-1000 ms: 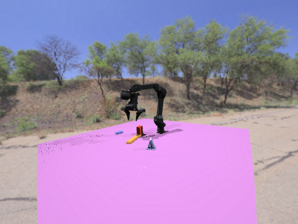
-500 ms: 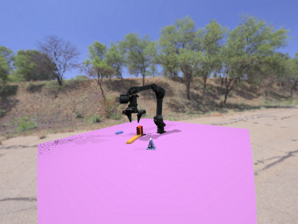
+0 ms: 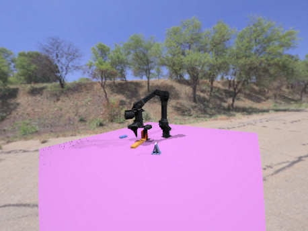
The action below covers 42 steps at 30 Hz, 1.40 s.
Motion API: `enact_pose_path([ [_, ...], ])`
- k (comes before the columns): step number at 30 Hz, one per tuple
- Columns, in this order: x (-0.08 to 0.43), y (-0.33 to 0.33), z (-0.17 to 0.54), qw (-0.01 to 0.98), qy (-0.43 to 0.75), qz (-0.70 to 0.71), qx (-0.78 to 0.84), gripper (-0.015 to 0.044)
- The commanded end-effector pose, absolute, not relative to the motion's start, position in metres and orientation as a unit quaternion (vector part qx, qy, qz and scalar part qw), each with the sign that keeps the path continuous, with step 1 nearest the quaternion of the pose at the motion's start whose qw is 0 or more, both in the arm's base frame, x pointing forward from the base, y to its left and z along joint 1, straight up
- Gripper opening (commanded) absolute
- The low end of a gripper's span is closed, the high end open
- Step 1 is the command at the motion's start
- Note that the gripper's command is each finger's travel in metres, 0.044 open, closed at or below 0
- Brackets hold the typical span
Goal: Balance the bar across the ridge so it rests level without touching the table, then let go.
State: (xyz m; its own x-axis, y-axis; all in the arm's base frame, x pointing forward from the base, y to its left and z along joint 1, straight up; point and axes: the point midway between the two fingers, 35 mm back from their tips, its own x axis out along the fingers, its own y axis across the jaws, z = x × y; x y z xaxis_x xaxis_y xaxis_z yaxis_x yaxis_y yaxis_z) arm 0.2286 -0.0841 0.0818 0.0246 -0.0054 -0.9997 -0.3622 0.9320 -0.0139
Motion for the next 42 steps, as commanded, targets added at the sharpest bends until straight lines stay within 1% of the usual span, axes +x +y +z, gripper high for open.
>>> enact_pose_path([
  [1, 0.227, -0.084, 0.072, 0.704, 0.687, 0.123, -0.133, 0.0315],
  [22, 0.228, -0.084, 0.047, 0.704, 0.687, 0.123, -0.133, 0.0315],
  [38, 0.228, -0.084, 0.047, 0.704, 0.687, 0.123, -0.133, 0.0315],
  [42, 0.228, -0.084, 0.047, 0.704, 0.686, 0.127, -0.134, 0.0210],
])
